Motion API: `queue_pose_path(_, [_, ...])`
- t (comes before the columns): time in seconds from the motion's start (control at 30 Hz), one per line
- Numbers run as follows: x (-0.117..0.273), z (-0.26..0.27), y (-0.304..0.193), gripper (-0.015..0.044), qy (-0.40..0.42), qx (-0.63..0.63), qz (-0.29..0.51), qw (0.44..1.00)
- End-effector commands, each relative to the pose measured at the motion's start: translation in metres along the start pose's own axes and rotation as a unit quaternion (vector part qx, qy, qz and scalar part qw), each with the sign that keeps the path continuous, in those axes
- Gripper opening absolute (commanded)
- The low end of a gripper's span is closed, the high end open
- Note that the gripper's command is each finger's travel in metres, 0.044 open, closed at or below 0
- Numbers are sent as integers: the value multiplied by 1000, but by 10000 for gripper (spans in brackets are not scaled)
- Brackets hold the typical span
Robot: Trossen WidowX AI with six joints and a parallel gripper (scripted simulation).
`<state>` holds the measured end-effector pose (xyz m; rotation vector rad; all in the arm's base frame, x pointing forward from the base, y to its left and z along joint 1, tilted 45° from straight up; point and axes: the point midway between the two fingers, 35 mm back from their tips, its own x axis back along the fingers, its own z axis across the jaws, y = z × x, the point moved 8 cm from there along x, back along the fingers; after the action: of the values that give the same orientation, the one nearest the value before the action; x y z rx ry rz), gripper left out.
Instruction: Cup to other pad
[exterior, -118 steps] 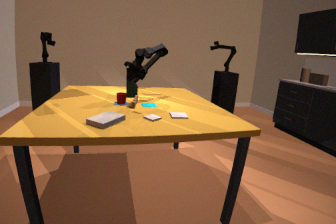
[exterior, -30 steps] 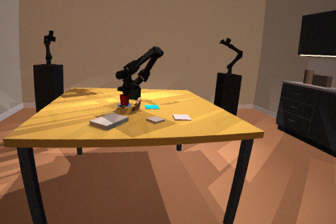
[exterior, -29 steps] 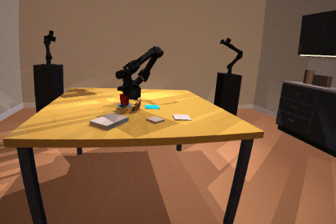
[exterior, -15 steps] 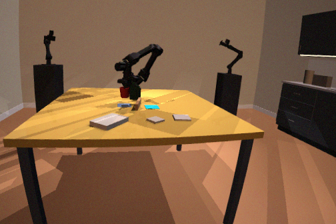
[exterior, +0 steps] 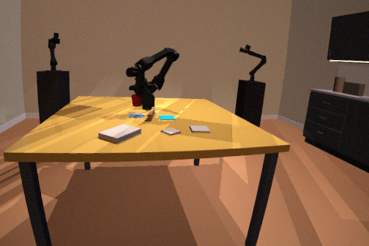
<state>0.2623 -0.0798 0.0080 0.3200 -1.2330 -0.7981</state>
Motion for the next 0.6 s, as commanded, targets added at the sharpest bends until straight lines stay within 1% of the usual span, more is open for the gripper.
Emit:
queue_pose_path(0.0, [0,0,0,0,0,0,0,1000])
queue_pose_path(0.3, [0,0,1,0,0,0,0,1000])
queue_pose_path(0.57, [0,5,16,0,0,1,1,1000])
